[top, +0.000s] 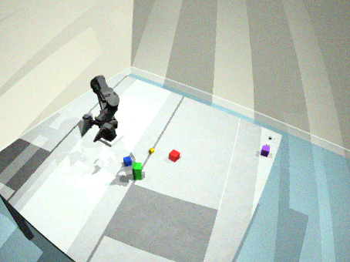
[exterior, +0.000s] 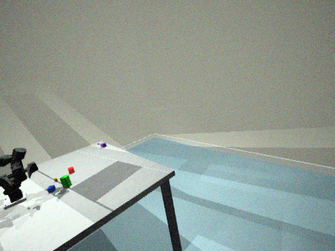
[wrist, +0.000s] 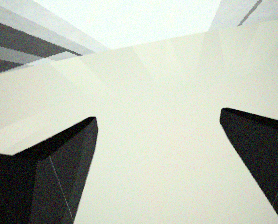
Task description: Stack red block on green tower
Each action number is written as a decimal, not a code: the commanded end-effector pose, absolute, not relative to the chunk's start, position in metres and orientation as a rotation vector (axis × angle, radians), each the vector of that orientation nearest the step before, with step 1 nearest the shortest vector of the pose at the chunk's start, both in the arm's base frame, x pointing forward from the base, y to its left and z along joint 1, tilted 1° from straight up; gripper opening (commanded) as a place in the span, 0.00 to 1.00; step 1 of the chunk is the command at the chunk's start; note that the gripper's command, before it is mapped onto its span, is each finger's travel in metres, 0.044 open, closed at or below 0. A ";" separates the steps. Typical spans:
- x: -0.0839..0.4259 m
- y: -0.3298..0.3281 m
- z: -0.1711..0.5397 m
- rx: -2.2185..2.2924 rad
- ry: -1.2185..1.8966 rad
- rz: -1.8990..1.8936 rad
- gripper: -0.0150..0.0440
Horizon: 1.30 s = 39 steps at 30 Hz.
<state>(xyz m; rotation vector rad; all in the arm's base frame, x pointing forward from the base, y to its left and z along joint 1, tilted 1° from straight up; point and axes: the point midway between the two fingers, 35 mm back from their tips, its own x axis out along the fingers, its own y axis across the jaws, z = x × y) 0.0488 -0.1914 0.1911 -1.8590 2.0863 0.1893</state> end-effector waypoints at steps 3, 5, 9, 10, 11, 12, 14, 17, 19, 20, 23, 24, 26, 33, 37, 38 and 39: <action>0.057 -0.192 0.194 -1.847 2.030 0.158 1.00; 0.069 -0.191 0.197 -1.825 1.955 0.122 1.00; 0.094 -0.190 0.202 -1.761 1.813 0.064 1.00; 0.100 -0.189 0.203 -1.741 1.780 0.052 1.00; 0.106 -0.188 0.204 -1.720 1.748 0.042 1.00; 0.113 -0.187 0.205 -1.698 1.716 0.032 1.00; 0.125 -0.185 0.206 -1.649 1.656 0.016 1.00; 0.145 -0.180 0.208 -1.568 1.574 -0.001 1.00; 0.158 -0.177 0.209 -1.509 1.525 -0.009 1.00; 0.164 -0.175 0.209 -1.478 1.502 -0.012 1.00; 0.183 -0.166 0.208 -1.381 1.433 -0.011 1.00; 0.189 -0.162 0.208 -1.348 1.412 -0.010 1.00; 0.202 -0.155 0.207 -1.278 1.375 -0.006 1.00; 0.243 -0.128 0.202 -1.017 1.297 0.008 1.00; 0.265 -0.111 0.198 -0.862 1.282 0.013 1.00; 0.270 -0.106 0.197 -0.822 1.281 0.014 1.00; 0.275 -0.101 0.195 -0.783 1.280 0.014 1.00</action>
